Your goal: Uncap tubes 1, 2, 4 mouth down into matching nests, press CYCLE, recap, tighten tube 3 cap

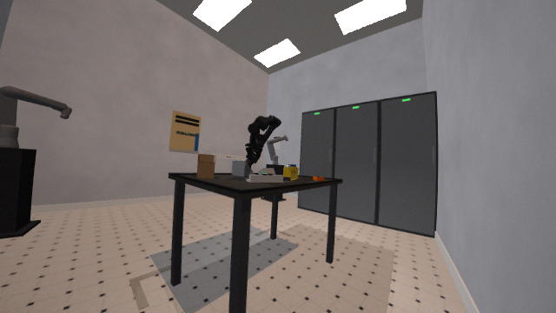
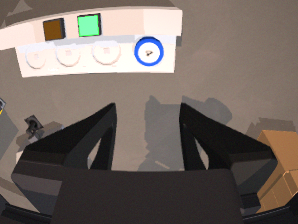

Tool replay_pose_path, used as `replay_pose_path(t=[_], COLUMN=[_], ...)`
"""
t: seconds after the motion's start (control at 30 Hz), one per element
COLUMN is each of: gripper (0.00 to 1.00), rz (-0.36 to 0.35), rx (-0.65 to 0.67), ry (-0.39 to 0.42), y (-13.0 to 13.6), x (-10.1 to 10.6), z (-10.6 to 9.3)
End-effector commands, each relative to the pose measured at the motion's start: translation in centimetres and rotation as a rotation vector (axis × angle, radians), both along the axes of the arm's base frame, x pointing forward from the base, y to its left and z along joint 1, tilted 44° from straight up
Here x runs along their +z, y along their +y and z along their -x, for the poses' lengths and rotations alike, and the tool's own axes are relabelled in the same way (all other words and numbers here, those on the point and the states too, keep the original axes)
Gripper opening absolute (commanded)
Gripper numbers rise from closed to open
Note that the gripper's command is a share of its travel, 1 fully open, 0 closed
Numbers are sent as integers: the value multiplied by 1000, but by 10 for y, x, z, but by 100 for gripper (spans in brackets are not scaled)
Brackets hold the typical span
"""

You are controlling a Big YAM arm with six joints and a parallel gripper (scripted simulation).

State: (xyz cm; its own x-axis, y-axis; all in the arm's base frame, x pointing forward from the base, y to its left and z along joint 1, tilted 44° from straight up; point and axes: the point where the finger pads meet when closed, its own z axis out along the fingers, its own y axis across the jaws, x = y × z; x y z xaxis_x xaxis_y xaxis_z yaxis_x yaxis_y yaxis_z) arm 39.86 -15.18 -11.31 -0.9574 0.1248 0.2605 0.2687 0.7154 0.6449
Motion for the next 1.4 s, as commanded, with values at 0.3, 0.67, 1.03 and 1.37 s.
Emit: replay_pose_path(t=[0.3, 0.67, 1.03, 1.37], gripper=[47, 47, 47, 47], rz=[-3, -3, 8, -2], rx=[15, 15, 16, 16], ry=[20, 21, -1, 19], y=[54, 81, 75, 84], x=[-56, -84, -83, -88], z=[5, 10, -2, 10])
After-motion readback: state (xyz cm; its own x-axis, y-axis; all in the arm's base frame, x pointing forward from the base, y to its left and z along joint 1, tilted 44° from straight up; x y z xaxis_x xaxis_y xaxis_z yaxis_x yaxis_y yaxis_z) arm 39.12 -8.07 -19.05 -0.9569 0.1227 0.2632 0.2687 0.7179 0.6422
